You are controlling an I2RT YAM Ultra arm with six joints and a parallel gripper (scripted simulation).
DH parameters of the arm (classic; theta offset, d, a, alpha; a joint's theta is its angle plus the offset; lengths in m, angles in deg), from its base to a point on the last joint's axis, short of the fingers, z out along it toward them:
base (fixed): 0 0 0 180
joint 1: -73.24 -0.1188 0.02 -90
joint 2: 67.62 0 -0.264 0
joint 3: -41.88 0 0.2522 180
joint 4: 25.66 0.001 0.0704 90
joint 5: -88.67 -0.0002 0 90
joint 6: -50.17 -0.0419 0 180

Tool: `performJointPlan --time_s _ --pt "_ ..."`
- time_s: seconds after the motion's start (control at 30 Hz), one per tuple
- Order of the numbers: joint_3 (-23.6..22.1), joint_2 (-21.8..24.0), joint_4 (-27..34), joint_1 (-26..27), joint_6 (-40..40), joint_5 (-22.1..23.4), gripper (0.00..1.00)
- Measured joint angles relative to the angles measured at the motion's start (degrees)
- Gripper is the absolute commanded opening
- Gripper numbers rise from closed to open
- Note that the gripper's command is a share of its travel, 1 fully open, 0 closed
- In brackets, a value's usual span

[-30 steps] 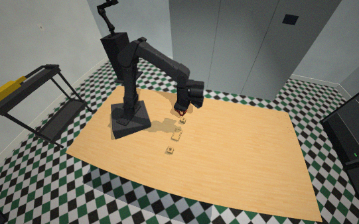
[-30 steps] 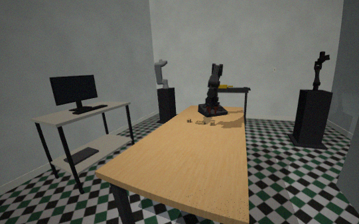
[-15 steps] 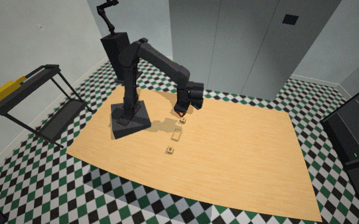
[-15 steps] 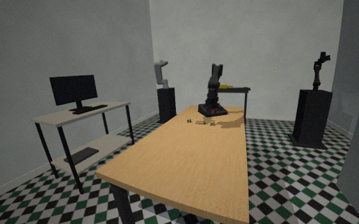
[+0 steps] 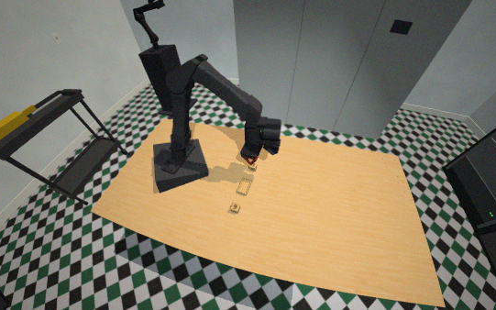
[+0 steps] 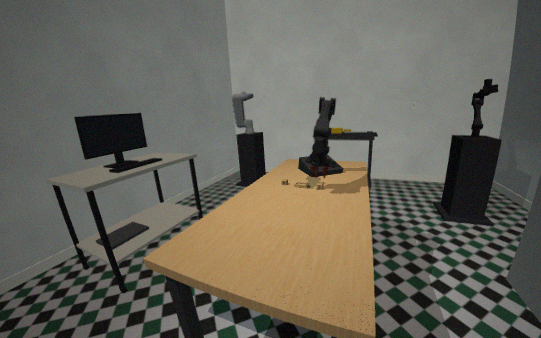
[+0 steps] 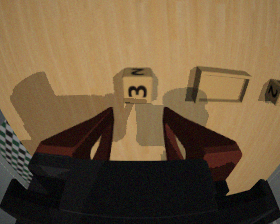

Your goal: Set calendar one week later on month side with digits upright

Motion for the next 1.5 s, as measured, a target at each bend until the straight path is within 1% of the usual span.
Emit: performJointPlan --time_s 0.33,0.63,1.5 --pt "-1.7 -1.6 -3.0 -0.4 -0.4 -0.1 0.45" --pt "-2.3 -2.3 -4.8 -0.6 -0.6 -0.1 0.45" --pt "-2.4 -2.4 -5.7 -0.6 -0.6 -0.2 0.45"
